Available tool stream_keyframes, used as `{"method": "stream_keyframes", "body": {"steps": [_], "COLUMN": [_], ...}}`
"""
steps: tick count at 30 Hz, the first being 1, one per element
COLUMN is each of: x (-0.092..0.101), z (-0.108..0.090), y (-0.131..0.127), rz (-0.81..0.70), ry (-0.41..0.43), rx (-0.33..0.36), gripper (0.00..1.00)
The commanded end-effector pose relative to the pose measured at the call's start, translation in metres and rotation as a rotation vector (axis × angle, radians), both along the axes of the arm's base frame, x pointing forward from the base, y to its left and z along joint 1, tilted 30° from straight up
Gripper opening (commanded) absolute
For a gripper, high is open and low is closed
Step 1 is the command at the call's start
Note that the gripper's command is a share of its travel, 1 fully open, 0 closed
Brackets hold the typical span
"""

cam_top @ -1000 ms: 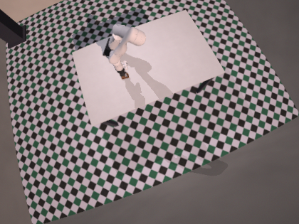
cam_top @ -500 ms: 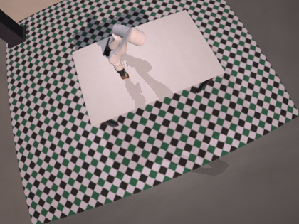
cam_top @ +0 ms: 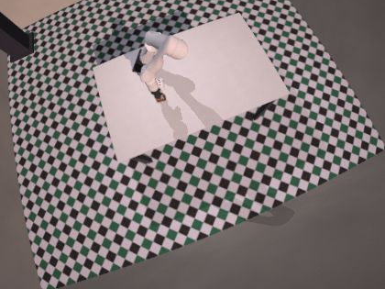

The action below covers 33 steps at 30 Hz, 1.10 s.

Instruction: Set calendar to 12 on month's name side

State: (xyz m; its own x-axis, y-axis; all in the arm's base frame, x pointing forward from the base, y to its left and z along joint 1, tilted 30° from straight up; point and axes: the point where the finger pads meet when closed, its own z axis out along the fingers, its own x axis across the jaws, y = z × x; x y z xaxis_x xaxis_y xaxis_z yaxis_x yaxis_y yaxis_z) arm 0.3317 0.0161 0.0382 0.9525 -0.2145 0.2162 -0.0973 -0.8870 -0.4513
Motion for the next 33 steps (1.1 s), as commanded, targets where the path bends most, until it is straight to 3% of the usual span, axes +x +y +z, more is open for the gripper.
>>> {"method": "stream_keyframes", "body": {"steps": [1, 33], "x": [0.0000, 0.0025], "z": [-0.0001, -0.0078], "y": [-0.0001, 0.0035], "rz": [0.000, 0.000], "ry": [0.000, 0.000], "rx": [0.000, 0.000], "gripper": [0.57, 0.57]}}
